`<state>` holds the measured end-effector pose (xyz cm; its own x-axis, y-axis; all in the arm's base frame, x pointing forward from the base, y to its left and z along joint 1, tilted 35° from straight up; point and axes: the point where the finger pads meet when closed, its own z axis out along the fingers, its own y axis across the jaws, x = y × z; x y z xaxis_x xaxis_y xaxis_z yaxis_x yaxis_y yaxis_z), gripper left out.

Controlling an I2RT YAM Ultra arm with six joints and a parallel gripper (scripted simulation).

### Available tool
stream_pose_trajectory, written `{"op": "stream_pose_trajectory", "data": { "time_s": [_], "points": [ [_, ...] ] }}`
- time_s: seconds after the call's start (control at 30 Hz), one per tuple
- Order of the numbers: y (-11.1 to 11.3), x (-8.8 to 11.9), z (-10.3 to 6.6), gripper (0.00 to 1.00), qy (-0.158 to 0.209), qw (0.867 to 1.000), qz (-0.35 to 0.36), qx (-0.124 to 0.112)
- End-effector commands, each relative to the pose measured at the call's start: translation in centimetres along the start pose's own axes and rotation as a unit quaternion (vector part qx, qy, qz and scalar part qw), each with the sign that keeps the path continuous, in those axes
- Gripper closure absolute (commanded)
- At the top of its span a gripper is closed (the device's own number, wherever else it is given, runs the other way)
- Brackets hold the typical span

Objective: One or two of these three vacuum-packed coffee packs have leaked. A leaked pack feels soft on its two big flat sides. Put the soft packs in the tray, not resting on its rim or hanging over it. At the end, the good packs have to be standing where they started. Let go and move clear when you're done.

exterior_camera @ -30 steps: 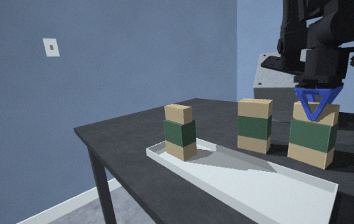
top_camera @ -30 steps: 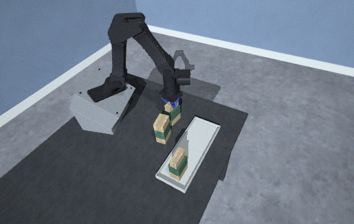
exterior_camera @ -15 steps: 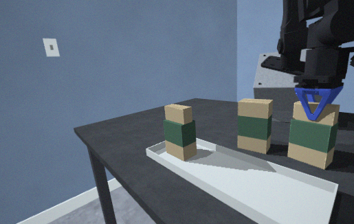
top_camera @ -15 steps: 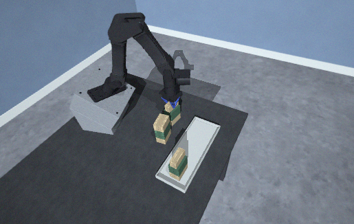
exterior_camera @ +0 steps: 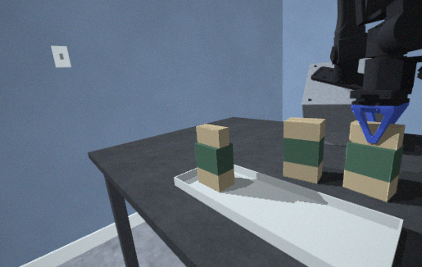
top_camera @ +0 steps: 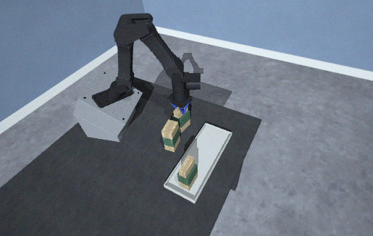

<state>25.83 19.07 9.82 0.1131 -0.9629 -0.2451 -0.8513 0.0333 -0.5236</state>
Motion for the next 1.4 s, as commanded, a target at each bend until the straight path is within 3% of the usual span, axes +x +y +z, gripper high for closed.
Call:
{"op": "stream_pose_trajectory", "data": {
  "time_s": [0.0,0.37,0.63,1.07,1.37],
  "points": [
    [0.6,0.3,0.4,0.74,0.000,1.000,-0.003,-0.007],
    [0.6,0.3,0.3,0.74,0.000,1.000,-0.003,-0.007],
    [-0.7,-0.8,-1.7,0.74,-0.014,1.000,-0.002,0.011],
    [-0.7,-0.6,-5.9,0.74,-0.012,1.000,0.000,0.012],
    [-0.6,-0.6,-6.5,0.74,-0.013,1.000,0.001,0.011]
  ]
}}
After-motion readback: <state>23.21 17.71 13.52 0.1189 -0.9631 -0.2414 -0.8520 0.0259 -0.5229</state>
